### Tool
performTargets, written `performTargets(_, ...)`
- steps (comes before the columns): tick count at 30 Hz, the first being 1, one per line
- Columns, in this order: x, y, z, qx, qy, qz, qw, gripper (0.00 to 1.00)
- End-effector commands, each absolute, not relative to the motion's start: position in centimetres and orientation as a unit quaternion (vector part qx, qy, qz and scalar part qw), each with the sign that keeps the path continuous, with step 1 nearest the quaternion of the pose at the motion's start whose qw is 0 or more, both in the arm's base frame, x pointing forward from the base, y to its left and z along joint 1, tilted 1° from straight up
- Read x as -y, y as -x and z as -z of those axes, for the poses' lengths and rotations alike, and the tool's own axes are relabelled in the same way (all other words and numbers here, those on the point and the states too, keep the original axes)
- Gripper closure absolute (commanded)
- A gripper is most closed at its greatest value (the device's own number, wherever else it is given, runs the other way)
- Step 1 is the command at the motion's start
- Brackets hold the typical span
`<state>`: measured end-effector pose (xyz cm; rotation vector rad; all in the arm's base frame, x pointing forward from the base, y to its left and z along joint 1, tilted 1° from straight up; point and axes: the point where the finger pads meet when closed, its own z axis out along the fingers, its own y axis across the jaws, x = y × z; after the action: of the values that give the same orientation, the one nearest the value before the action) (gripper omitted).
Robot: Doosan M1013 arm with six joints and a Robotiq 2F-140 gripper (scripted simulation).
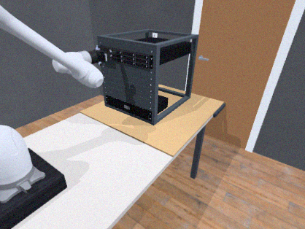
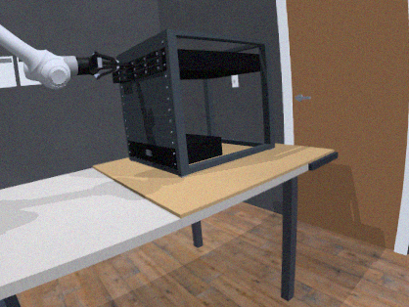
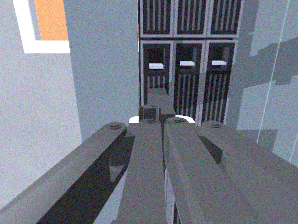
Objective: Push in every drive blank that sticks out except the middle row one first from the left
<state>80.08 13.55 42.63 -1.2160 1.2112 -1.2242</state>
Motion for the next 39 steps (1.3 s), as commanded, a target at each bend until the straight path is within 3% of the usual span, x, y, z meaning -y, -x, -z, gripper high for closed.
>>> performTargets(1,-13.55,-80.24,-42.72,-0.499,0.501,0.505,0.494,0.90)
performTargets(39,-13.55,-80.76,-42.72,-0.499,0.501,0.505,0.494,0.90)
